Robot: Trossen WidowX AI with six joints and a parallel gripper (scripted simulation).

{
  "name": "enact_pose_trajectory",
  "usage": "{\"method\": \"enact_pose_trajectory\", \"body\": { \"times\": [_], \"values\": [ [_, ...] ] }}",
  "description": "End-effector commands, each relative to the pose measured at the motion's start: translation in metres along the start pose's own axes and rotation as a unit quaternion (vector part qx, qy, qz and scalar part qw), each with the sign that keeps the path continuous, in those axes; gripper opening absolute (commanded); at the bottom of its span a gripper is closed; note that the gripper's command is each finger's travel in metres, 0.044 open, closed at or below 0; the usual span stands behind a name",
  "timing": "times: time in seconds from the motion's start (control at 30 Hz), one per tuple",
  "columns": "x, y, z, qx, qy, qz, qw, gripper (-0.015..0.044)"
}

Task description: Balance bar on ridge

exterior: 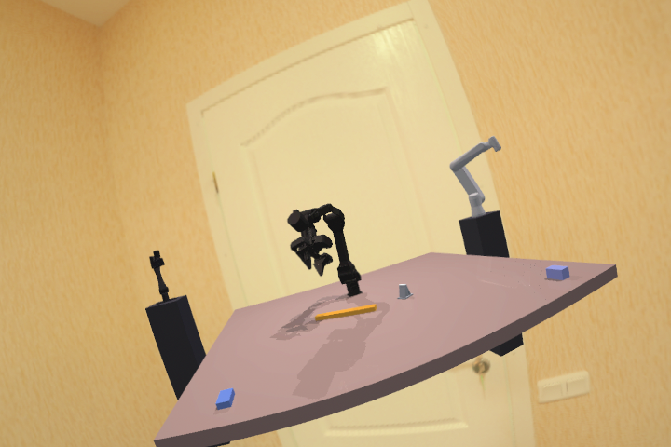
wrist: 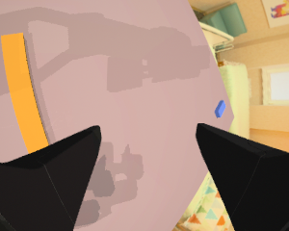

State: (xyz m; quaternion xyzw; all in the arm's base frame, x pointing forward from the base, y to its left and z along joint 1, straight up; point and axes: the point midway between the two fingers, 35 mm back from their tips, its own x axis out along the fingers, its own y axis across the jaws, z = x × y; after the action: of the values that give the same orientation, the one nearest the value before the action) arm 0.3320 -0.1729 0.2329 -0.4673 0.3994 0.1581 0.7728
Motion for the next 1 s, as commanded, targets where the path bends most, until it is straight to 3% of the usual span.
{"method": "enact_pose_trajectory", "body": {
  "times": [0.0,0.4,0.7,0.97],
  "values": [
    [0.025,0.034,-0.006,-0.007,0.033,0.09,0.995,0.0315],
    [0.05,0.119,-0.019,-0.054,0.109,0.308,0.944,0.0315],
    [0.051,0.12,-0.02,-0.055,0.111,0.311,0.942,0.0315],
    [0.082,0.143,-0.029,-0.055,0.111,0.311,0.942,0.0315]
  ]
}}
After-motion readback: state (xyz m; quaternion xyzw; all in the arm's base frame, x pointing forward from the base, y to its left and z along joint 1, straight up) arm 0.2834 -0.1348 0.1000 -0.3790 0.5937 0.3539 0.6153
